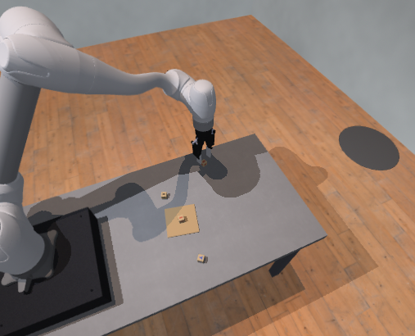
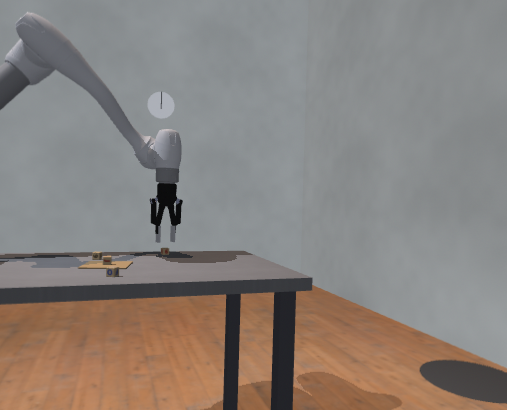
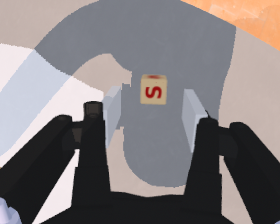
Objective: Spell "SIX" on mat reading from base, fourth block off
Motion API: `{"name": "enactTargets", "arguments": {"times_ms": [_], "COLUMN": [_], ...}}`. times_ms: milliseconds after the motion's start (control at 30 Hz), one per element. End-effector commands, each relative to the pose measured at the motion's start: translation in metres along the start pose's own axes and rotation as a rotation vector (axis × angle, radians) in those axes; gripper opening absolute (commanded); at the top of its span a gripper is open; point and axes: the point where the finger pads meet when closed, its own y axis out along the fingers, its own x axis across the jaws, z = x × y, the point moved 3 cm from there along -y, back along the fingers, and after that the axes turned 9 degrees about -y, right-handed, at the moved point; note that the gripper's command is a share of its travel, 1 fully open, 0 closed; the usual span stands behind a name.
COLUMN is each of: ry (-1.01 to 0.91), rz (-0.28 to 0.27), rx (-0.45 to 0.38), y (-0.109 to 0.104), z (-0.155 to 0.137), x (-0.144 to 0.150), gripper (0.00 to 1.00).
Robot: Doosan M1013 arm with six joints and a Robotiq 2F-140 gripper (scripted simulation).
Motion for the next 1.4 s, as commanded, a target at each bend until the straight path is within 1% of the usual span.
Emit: {"name": "enactTargets", "arguments": {"times_ms": [0,367,1367], "ry": [-0.008,-0.008,-0.008], "rz": [-0.003,-0.003,-0.003], "rx": [0.001,0.001,0.001], "y": [0.0073,0.0131,0.0133], "z": [0.0027,0.0026,0.0026], "x": [0.0012,0.0013,0.0013], "gripper": [0.37,0.37,0.37]}}
